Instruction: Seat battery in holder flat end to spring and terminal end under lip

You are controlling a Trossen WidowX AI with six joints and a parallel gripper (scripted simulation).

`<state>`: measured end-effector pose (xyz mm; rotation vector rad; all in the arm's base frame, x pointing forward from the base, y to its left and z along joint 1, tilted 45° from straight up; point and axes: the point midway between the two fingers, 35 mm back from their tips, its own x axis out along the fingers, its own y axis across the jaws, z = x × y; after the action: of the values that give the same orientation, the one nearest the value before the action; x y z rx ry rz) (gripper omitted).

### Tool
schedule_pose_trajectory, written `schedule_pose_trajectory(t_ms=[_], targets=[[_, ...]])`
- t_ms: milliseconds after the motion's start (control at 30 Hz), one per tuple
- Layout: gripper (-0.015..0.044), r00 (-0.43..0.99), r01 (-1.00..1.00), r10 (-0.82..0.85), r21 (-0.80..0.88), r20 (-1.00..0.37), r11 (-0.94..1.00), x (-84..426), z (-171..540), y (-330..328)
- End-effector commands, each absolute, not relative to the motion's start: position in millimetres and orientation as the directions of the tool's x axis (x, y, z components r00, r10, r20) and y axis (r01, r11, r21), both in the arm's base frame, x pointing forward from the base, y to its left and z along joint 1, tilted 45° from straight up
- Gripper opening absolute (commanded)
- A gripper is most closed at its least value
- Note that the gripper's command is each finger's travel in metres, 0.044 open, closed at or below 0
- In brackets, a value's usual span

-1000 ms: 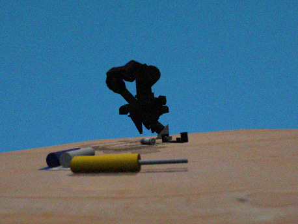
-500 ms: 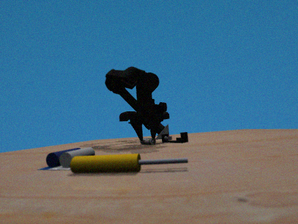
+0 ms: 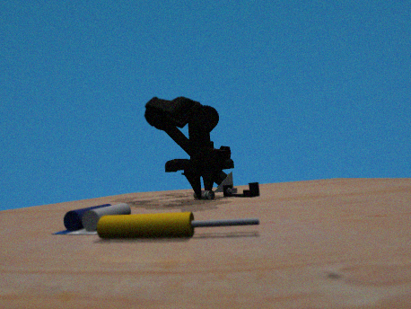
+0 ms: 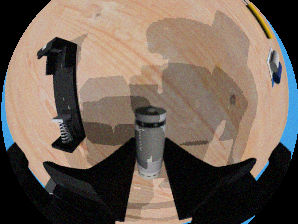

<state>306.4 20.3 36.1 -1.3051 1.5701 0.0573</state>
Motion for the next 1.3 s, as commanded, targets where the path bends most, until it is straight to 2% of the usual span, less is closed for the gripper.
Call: schedule_pose_trajectory(t_ms=[0, 633, 1033, 1267], targets=[[0.0078, 0.141, -0.742, -0.692, -0.538, -0.708, 0.399, 306, 36, 20], [0.0078, 0.141, -0.743, -0.691, -0.537, -0.71, 0.4, 299, 71, 55], [0.0078, 0.139, -0.775, -0.683, -0.509, -0.717, 0.376, 266, 23, 133], [0.0078, 0.144, -0.774, -0.68, -0.51, -0.719, 0.376, 262, 19, 138]])
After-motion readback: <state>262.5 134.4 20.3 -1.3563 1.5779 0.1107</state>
